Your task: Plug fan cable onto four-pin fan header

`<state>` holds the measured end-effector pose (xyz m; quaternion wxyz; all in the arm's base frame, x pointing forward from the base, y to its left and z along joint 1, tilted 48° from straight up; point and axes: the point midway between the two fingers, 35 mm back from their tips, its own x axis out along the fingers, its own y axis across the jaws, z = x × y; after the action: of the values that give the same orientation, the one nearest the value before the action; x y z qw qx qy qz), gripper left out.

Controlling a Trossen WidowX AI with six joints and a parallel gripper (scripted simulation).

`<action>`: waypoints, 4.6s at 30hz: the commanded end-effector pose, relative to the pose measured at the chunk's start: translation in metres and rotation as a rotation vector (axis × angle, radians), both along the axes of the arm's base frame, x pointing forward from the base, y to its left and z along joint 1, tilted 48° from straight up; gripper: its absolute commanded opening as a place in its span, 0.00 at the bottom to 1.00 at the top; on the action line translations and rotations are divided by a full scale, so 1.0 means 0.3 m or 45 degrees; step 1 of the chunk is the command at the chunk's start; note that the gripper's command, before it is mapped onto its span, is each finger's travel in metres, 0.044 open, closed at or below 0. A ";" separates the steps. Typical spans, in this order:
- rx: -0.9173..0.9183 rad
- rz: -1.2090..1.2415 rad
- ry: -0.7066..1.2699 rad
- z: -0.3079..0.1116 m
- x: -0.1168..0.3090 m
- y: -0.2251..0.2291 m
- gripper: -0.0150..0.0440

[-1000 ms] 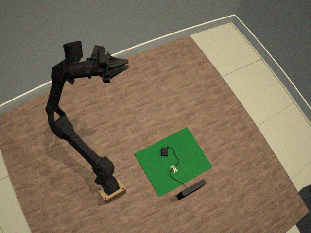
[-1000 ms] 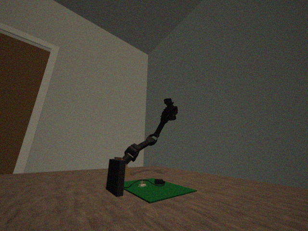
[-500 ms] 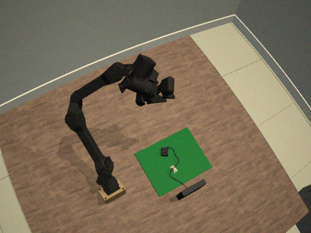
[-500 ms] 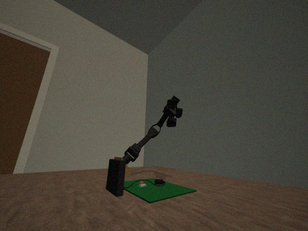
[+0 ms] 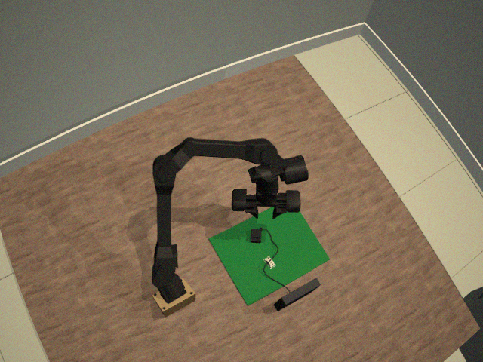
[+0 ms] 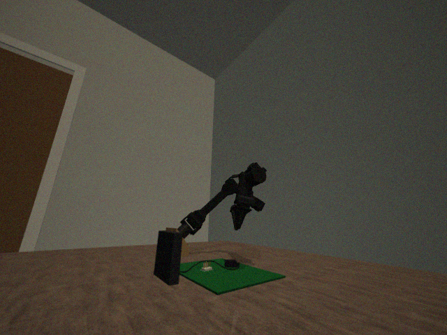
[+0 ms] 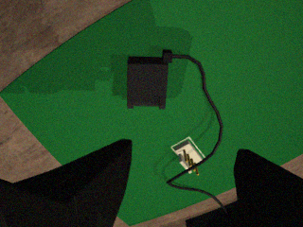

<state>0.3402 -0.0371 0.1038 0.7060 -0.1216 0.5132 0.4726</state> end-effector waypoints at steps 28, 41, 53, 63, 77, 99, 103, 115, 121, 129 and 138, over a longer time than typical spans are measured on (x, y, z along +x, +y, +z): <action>0.075 0.116 0.103 -0.232 -0.025 0.229 0.61; 0.077 0.116 0.103 -0.276 -0.024 0.278 0.61; 0.071 0.120 0.096 -0.272 -0.020 0.272 0.35; 0.070 0.119 0.096 -0.255 -0.019 0.252 0.25; 0.068 0.116 0.101 -0.155 -0.023 0.138 0.25; 0.116 -0.241 0.318 -0.093 -0.044 0.057 0.25; 0.136 -0.390 0.412 -0.097 -0.046 0.054 0.25; 0.203 -0.825 0.704 -0.107 -0.053 0.044 0.25; 0.239 -1.036 0.858 -0.112 -0.056 0.039 0.25; 0.289 -1.312 1.071 -0.117 -0.061 0.032 0.25; 0.329 -1.528 1.252 -0.121 -0.065 0.027 0.25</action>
<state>0.3215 -0.0307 0.0682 0.5517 0.4692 0.6853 0.0763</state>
